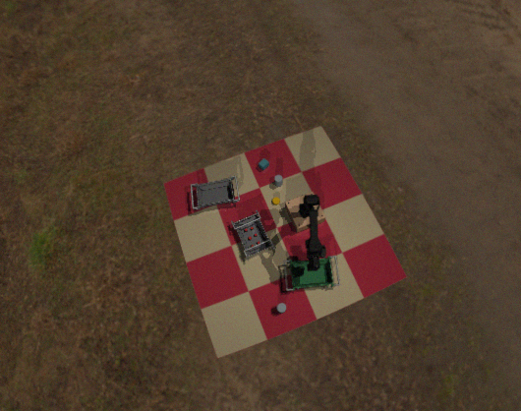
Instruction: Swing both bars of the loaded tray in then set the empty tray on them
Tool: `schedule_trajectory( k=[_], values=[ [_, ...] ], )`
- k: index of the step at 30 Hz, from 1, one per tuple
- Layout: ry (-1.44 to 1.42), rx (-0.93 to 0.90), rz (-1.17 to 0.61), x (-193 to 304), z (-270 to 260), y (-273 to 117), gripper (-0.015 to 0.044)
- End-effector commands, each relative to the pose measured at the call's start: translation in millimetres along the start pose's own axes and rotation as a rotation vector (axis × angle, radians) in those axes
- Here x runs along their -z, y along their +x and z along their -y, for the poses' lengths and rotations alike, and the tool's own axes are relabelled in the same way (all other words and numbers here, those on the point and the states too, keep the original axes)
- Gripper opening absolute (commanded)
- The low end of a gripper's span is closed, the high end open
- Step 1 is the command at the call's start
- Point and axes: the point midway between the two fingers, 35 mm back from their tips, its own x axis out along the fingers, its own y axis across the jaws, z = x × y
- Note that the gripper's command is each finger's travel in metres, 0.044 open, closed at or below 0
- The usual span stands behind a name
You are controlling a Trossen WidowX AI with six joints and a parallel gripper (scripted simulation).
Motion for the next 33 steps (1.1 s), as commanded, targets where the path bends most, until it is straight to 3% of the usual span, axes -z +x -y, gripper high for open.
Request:
schedule_trajectory(
  k=[1,8,21,29,33],
  values=[
    [-0.041,0.013,0.003,-3,-1,-1,0.044],
    [-0.041,0.013,0.003,-3,1,8,0.044],
    [-0.041,0.012,0.003,-1,2,80,0.044],
    [-0.041,0.012,0.003,-1,2,84,0.044],
    [-0.041,0.012,0.003,-1,2,84,0.0381]
  ],
)
